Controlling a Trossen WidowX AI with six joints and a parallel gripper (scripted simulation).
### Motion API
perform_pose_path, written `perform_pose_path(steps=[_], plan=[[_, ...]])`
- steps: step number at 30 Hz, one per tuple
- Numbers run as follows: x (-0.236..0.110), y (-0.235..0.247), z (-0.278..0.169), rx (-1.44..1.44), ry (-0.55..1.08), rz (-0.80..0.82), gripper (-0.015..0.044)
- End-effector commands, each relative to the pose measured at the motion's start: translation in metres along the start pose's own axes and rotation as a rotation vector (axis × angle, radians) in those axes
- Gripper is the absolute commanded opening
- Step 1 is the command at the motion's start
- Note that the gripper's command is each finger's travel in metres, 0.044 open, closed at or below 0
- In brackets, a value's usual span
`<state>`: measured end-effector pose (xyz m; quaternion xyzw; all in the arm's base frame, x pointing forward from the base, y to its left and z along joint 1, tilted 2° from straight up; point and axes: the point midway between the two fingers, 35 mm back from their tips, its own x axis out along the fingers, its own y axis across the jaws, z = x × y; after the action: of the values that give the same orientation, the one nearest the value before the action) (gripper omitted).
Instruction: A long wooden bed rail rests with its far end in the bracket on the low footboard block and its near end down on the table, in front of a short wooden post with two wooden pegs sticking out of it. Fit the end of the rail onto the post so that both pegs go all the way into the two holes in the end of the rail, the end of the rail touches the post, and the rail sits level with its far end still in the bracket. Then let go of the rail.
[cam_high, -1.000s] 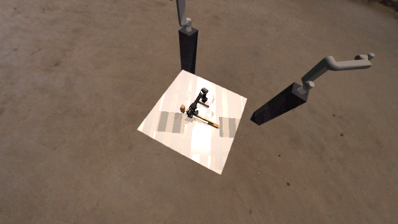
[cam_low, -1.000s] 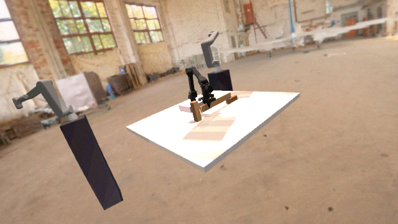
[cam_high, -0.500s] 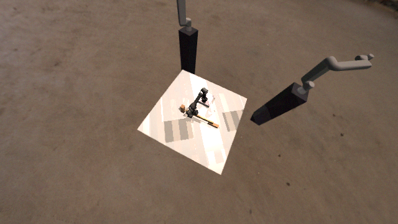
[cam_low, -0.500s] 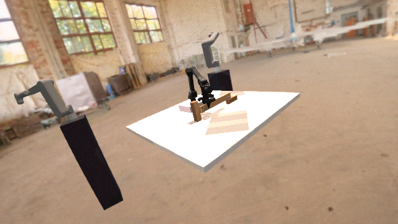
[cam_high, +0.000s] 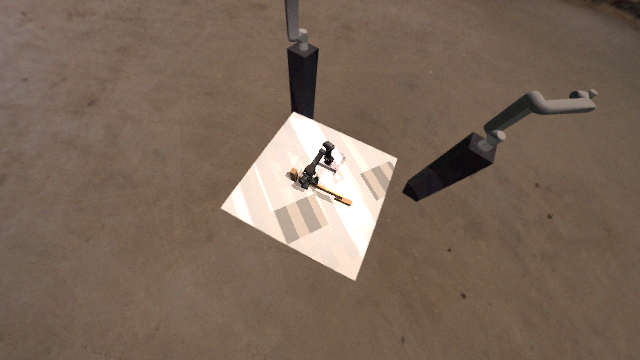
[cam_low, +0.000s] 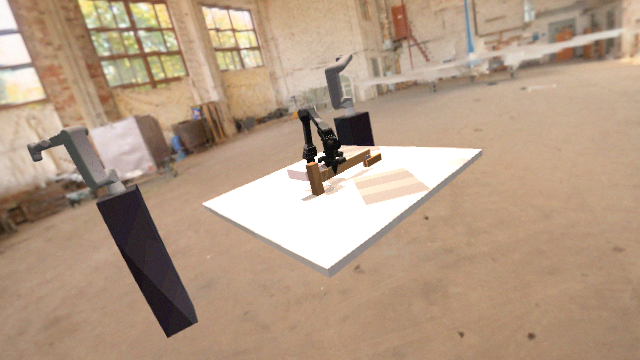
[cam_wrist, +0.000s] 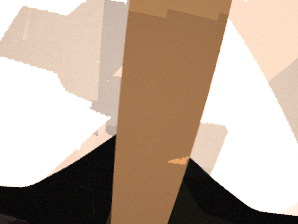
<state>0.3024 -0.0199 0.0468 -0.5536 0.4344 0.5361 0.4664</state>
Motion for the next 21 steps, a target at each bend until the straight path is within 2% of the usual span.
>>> perform_pose_path(steps=[1,21], plan=[[-0.0012,-0.0007,-0.002,-0.003,0.0,-0.002,0.0],[-0.0004,-0.0007,-0.0082,-0.003,0.0,-0.002,0.0]])
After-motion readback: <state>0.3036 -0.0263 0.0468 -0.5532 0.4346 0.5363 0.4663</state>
